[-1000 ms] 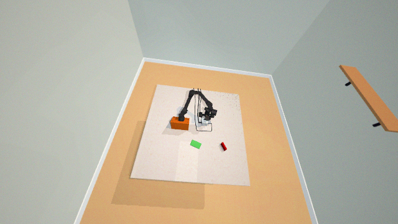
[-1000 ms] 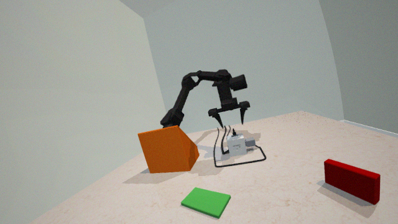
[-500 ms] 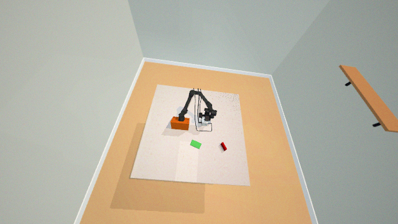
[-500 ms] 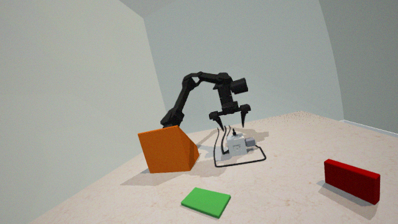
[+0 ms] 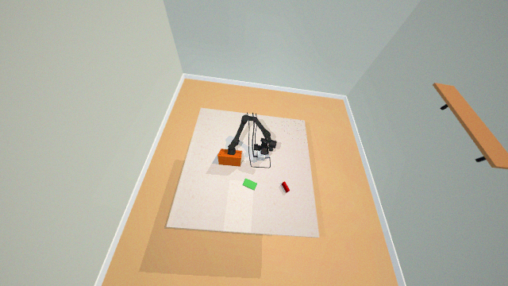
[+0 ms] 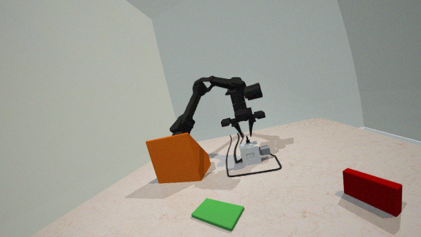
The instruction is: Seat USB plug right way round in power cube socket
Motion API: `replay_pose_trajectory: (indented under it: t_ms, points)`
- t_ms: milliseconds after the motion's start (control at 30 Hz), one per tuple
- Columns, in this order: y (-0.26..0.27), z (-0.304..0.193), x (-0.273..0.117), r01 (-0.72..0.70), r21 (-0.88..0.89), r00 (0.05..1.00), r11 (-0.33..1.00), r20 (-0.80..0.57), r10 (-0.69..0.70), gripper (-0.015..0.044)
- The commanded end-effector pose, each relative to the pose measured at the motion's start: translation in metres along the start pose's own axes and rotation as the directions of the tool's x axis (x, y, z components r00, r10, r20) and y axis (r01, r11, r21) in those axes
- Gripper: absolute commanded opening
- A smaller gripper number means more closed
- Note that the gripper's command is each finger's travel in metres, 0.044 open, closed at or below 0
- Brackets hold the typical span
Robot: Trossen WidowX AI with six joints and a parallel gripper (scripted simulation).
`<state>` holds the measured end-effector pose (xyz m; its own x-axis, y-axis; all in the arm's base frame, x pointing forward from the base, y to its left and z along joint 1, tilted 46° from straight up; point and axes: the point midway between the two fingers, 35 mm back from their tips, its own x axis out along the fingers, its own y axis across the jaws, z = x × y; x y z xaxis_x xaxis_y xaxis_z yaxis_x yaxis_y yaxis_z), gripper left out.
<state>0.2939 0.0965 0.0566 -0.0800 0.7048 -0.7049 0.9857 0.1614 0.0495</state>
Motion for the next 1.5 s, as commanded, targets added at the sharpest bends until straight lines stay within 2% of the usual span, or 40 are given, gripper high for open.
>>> replay_pose_trajectory:
  t_ms: [0, 67, 167, 1467]
  points:
    - [0.0, 0.0, 0.0, -0.001, -0.001, 1.0, 1.0, 0.0, 0.001, 0.0072]
    - [0.0, 0.0, 0.0, -0.001, -0.001, 1.0, 1.0, 0.0, 0.001, 0.002]
    - [0.0, 0.0, 0.0, -0.001, -0.001, 1.0, 1.0, 0.0, 0.001, 0.0]
    - [0.0, 0.0, -0.015, 0.0, 0.0, 1.0, 1.0, 0.0, 0.0, 0.0]
